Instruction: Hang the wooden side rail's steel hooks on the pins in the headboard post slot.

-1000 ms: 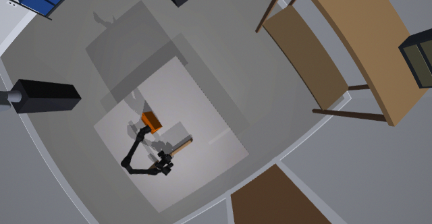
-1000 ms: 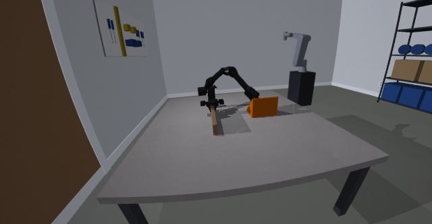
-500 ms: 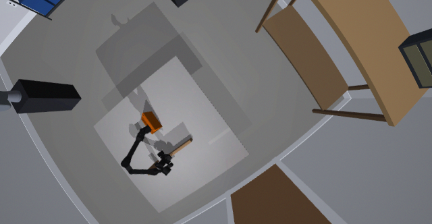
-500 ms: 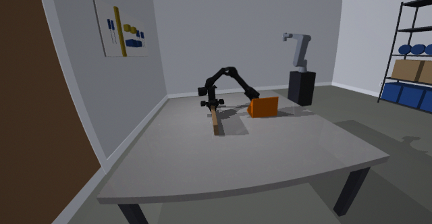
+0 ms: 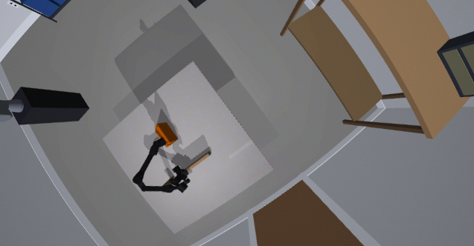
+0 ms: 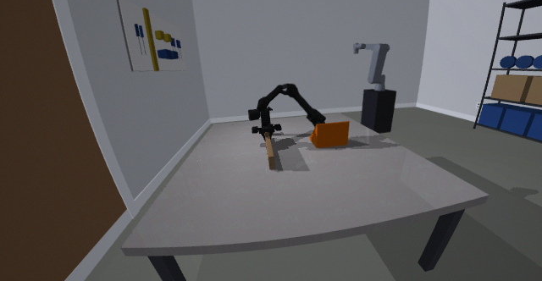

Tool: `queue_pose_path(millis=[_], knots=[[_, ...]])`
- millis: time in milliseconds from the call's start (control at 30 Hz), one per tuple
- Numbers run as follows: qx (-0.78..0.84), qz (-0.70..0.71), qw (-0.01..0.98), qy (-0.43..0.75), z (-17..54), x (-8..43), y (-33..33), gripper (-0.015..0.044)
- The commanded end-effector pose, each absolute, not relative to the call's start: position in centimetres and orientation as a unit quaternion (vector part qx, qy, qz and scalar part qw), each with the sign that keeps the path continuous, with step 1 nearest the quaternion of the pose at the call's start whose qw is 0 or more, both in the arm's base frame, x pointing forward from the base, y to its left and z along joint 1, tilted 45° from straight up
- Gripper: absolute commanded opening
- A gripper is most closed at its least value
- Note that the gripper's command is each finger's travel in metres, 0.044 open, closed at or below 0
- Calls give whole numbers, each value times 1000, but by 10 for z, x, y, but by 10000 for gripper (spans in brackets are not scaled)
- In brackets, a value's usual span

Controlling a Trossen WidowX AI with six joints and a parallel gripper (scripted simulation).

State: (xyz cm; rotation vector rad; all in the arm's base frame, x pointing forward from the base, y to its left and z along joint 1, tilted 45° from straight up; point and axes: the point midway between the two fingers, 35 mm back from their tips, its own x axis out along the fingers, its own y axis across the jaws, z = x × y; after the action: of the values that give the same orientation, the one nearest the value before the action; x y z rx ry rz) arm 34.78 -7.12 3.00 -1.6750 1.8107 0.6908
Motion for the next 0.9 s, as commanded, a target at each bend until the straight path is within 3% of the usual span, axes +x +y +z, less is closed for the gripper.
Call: queue_pose_path(millis=[0,867], knots=[[-631,259,287,672,33,350,-66,0],[-631,259,287,672,36,350,-63,0]])
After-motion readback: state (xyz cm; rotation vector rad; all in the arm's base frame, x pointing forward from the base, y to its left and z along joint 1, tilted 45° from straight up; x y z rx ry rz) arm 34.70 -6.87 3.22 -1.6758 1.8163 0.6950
